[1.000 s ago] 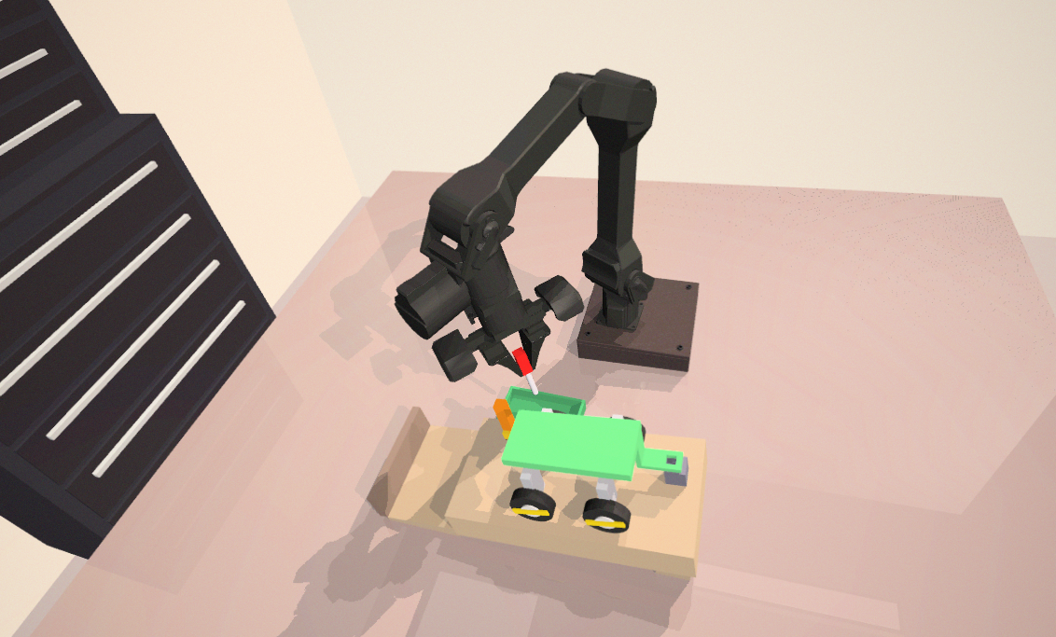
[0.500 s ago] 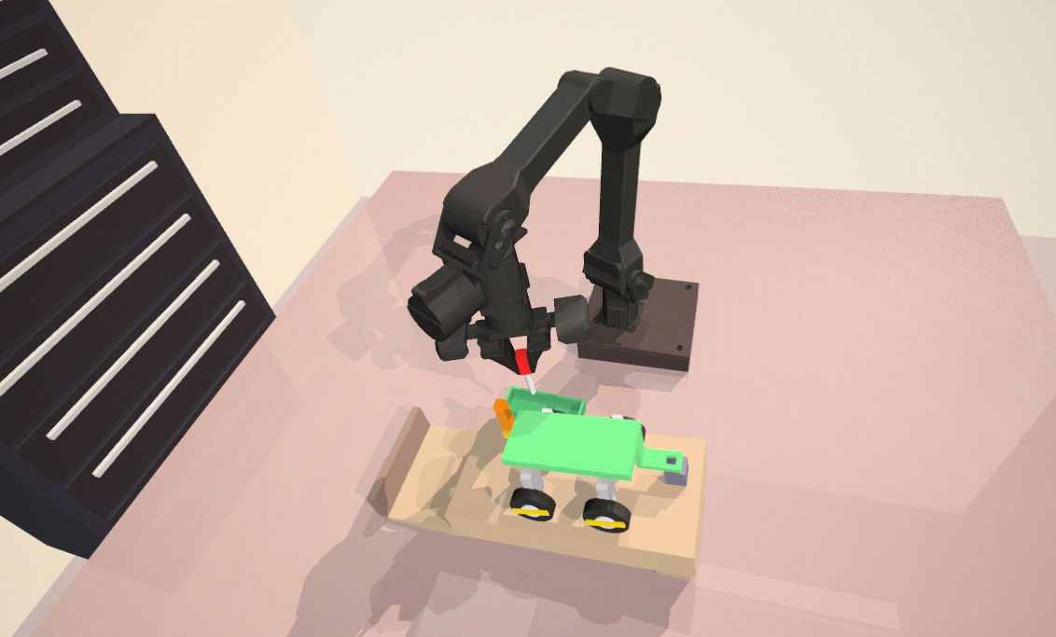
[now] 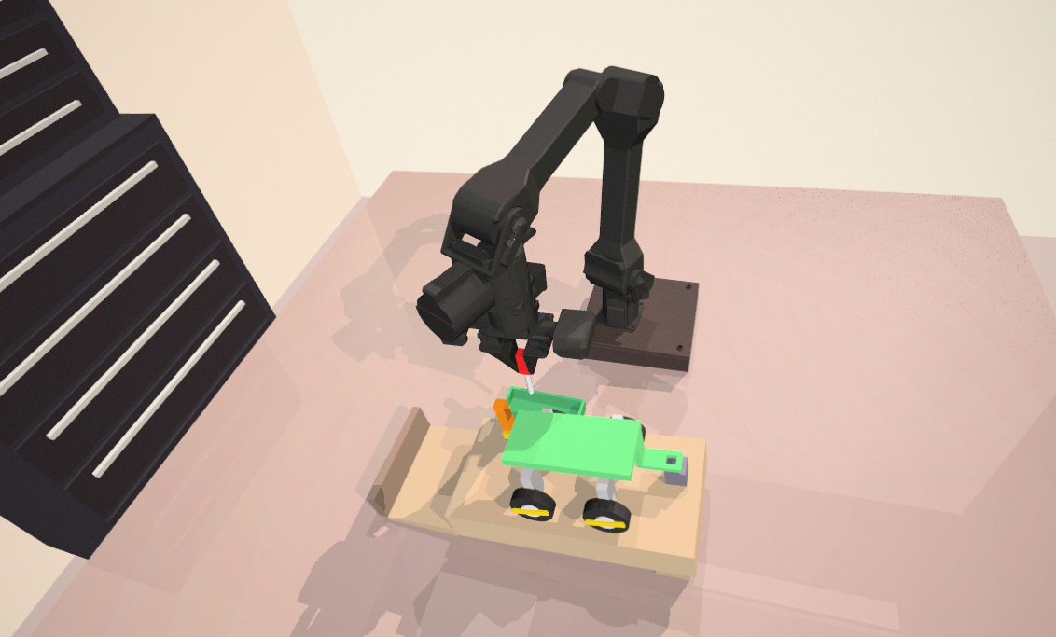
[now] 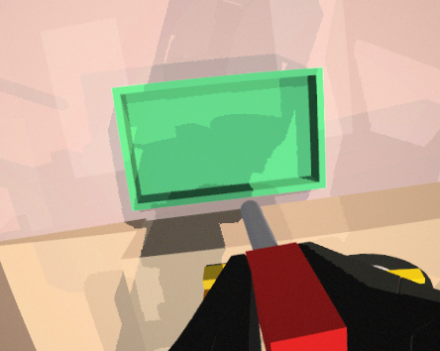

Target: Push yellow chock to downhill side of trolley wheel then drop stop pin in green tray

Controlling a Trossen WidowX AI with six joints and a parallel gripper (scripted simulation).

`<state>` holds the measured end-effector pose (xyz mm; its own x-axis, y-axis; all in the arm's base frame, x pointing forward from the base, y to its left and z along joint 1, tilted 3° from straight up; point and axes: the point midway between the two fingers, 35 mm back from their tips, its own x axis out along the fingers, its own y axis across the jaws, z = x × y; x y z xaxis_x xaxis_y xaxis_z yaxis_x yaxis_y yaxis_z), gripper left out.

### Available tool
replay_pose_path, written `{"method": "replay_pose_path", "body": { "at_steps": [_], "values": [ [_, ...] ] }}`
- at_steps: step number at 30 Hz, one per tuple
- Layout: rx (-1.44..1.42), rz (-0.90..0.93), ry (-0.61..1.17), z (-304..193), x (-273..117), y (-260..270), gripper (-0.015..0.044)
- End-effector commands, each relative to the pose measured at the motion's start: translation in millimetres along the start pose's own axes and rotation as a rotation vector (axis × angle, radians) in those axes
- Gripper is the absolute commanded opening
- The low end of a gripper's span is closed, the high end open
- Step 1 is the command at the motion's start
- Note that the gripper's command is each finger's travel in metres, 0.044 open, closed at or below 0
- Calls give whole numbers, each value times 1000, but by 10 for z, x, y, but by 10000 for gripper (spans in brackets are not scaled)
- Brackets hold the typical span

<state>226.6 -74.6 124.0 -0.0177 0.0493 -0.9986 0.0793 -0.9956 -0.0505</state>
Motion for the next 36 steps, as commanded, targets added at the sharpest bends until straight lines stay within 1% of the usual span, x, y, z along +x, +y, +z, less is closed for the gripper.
{"method": "replay_pose_path", "body": {
  "at_steps": [1,7,12,19,23,33,36],
  "values": [
    [18,10,8,26,13,3,0],
    [58,16,2,147,163,1,0],
    [62,21,1,160,184,1,0],
    [61,147,-6,160,360,48,0],
    [61,185,-5,166,505,110,0],
    [61,191,-6,179,795,285,0],
    [61,191,-6,182,815,296,0]
  ]
}}
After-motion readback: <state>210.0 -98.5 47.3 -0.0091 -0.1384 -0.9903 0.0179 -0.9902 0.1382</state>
